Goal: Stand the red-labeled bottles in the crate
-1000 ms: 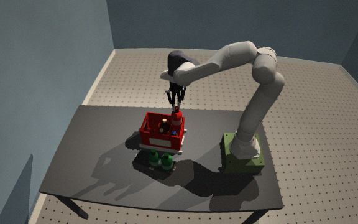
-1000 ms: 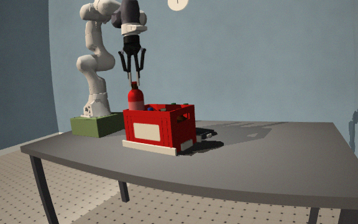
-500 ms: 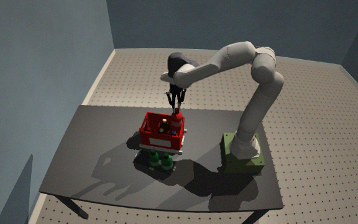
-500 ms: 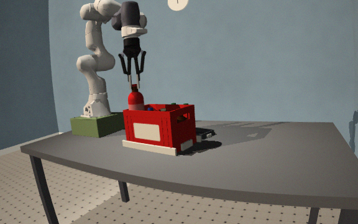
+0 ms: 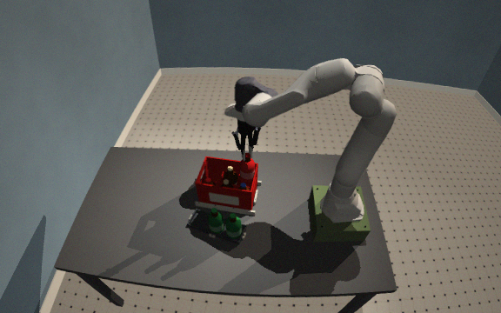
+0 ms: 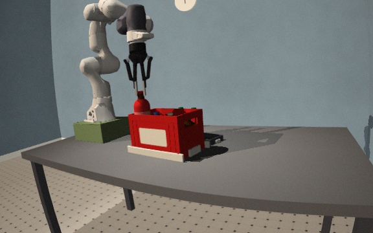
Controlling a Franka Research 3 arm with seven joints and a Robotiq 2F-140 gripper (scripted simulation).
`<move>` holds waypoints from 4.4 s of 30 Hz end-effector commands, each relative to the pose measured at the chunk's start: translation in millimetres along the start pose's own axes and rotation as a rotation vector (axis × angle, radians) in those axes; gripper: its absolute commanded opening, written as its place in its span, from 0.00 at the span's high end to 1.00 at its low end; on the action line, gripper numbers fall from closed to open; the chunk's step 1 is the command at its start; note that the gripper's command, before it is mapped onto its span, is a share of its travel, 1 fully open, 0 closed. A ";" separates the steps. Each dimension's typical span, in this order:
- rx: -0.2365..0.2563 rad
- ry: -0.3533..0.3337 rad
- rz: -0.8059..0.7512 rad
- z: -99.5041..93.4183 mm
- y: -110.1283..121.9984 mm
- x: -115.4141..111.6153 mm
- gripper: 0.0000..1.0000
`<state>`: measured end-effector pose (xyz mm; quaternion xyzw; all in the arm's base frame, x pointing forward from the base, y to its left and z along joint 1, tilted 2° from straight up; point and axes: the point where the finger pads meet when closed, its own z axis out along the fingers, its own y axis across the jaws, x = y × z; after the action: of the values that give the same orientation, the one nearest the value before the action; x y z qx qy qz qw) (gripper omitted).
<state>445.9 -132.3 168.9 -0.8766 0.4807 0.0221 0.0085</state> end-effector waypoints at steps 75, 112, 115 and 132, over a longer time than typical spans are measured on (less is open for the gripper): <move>0.008 0.015 -0.002 12.9 -4.9 2.8 1.00; 0.008 0.015 -0.002 44.9 -5.6 3.0 1.00; 0.008 0.015 -0.002 46.2 -5.6 3.0 1.00; 0.008 0.015 -0.002 47.5 -5.7 3.0 1.00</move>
<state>447.3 -130.0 118.8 -0.8769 0.4802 0.0191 0.0087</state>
